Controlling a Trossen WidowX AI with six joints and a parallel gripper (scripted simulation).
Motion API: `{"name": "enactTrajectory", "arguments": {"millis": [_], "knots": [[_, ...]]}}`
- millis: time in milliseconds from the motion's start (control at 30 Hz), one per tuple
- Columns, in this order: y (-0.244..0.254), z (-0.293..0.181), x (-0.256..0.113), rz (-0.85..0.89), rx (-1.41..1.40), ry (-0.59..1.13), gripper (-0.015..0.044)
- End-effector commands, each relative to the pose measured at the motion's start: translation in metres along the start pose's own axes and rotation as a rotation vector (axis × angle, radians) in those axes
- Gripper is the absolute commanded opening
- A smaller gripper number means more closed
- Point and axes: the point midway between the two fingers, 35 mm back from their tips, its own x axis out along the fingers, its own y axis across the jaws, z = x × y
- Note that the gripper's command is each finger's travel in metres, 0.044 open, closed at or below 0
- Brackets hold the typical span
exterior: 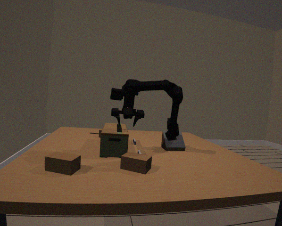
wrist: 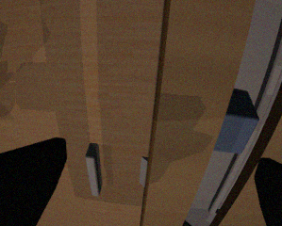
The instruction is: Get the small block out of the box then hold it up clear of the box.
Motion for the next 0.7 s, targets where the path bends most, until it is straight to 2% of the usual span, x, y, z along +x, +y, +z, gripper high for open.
{"name": "enactTrajectory", "arguments": {"millis": [0,667], "knots": [[0.000,0.004,0.006,0.004,0.003,-0.004,0.0400],[0.002,0.018,0.036,0.003,0.003,-0.005,0.0400]]}}
